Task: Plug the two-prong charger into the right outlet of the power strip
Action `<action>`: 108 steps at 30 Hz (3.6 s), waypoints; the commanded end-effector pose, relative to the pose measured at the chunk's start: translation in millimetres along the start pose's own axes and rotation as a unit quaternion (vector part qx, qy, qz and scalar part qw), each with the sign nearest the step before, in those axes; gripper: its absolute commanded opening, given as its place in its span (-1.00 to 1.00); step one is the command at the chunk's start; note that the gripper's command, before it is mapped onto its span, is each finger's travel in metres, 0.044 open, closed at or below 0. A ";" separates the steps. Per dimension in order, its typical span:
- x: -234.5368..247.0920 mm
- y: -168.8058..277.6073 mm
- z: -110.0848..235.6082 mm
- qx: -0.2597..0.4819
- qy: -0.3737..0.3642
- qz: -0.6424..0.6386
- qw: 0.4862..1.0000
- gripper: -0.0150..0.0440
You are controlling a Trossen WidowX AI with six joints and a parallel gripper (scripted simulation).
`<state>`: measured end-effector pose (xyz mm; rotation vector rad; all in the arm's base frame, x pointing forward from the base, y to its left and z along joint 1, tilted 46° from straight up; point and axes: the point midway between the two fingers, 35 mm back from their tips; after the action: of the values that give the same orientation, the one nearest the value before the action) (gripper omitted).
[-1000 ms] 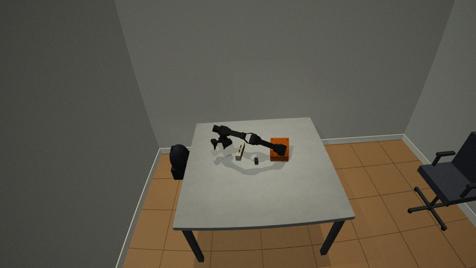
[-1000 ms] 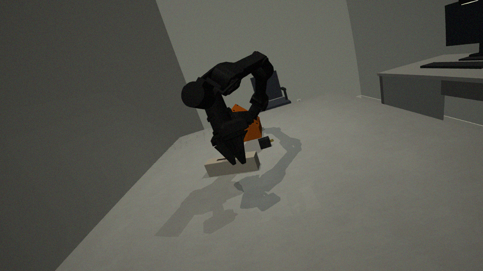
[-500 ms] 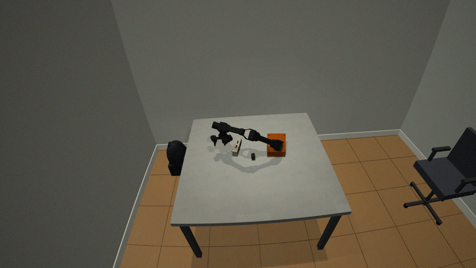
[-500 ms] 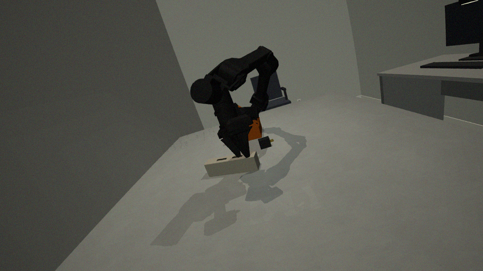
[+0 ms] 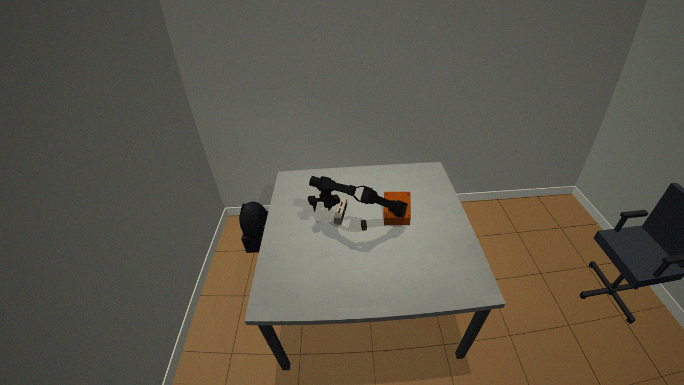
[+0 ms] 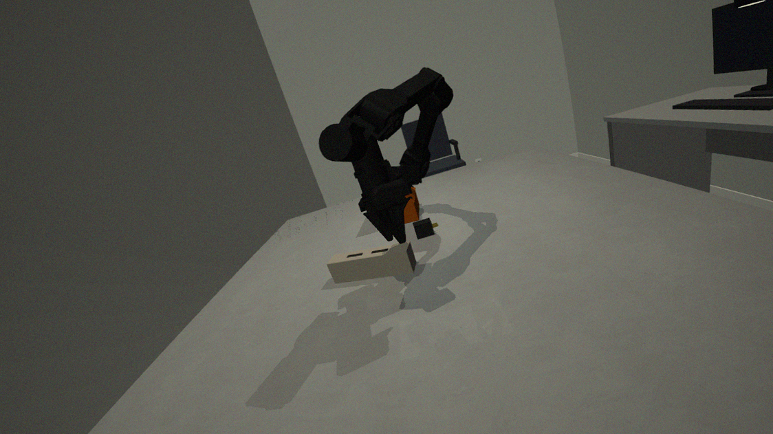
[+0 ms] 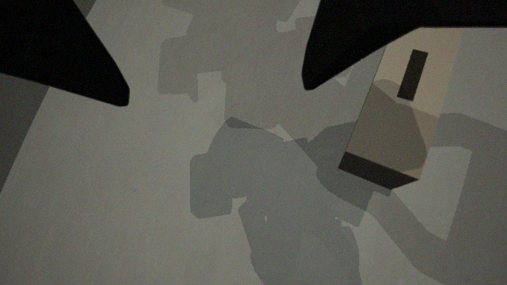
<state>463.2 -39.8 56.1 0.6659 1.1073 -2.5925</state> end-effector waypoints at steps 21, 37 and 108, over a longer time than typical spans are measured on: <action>57.9 -40.2 11.6 0.013 -0.047 -0.051 0.998 1.00; 100.8 -67.0 17.1 0.020 -0.077 -0.081 0.994 1.00; 225.8 -128.6 -19.8 0.034 -0.148 -0.146 0.978 1.00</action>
<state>225.7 47.2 15.7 0.1335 1.0778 -2.8599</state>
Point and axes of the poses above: the point midway between the two fingers, 35 mm back from their tips, its own z axis back along the fingers, its own x axis across the jaws, y = z × x, and after that the axes turned 1 degree about -z, right-handed
